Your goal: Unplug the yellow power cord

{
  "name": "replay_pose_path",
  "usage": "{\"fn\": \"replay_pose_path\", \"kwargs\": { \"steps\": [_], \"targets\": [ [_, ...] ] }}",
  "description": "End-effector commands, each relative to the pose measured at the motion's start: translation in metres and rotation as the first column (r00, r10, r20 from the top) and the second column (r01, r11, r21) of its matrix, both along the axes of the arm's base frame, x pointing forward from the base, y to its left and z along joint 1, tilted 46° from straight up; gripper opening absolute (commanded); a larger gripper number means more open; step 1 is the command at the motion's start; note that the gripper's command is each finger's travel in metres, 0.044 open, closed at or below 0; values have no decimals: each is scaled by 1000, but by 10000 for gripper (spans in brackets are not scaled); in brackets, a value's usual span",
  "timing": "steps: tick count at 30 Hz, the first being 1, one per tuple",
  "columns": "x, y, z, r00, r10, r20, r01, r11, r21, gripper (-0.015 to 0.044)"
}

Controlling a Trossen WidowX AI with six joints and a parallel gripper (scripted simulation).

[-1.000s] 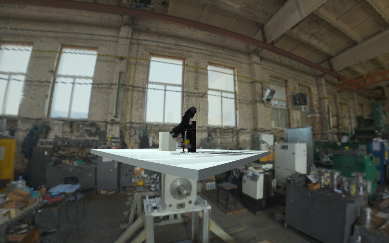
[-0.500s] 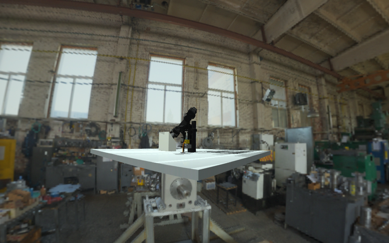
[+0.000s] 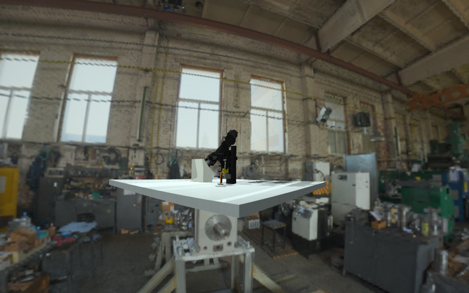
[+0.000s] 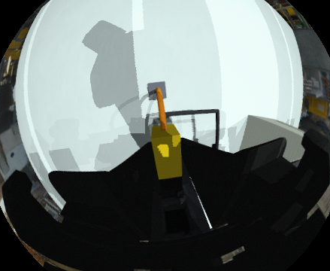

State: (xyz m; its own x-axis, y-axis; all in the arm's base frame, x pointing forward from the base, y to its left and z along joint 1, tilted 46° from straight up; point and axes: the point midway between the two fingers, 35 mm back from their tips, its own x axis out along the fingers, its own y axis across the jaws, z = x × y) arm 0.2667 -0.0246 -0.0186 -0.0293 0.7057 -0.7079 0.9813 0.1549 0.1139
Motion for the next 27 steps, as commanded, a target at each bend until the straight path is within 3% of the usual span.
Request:
{"fn": "replay_pose_path", "kwargs": {
  "steps": [1,8,27],
  "targets": [
    [0,0,0,1000,1,1,-1,1000,0,42],
    [0,0,0,1000,1,1,-1,1000,0,0],
    [8,-20,-17,1000,-1,1,1,1000,-2,0]
  ]
}}
